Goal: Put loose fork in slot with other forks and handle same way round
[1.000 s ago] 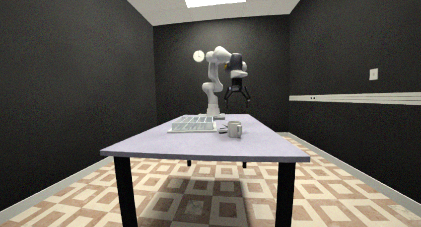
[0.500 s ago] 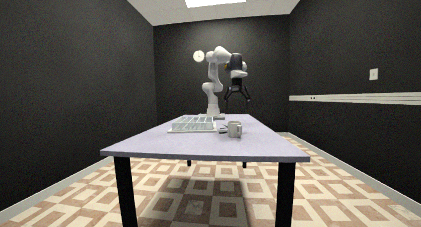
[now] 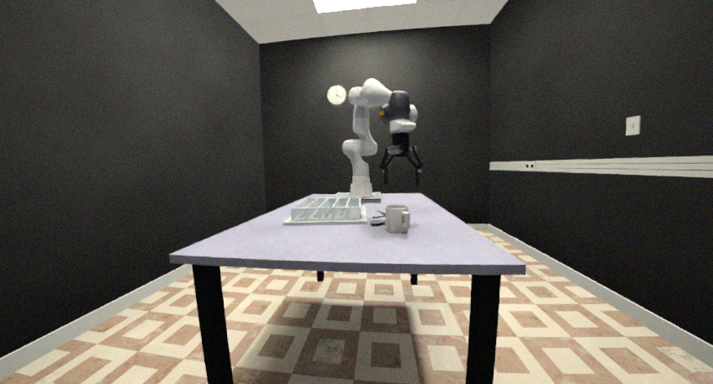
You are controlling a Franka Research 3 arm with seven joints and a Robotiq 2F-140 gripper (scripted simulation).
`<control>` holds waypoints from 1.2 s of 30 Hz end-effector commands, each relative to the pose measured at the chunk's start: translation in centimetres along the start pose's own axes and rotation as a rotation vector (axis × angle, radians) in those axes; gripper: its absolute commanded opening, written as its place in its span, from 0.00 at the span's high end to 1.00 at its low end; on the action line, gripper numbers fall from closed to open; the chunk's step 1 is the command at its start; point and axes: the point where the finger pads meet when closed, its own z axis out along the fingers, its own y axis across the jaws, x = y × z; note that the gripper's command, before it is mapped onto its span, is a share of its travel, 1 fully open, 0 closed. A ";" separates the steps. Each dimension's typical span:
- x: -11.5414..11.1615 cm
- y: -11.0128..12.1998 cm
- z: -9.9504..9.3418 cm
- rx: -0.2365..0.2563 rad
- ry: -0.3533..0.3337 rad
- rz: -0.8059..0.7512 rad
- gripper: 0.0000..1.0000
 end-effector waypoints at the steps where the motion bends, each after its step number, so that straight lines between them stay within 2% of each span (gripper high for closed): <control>1: -0.1 -0.1 0.2 -0.002 0.009 0.167 0.00; 36: -0.4 0.1 1.1 0.000 0.009 0.704 0.00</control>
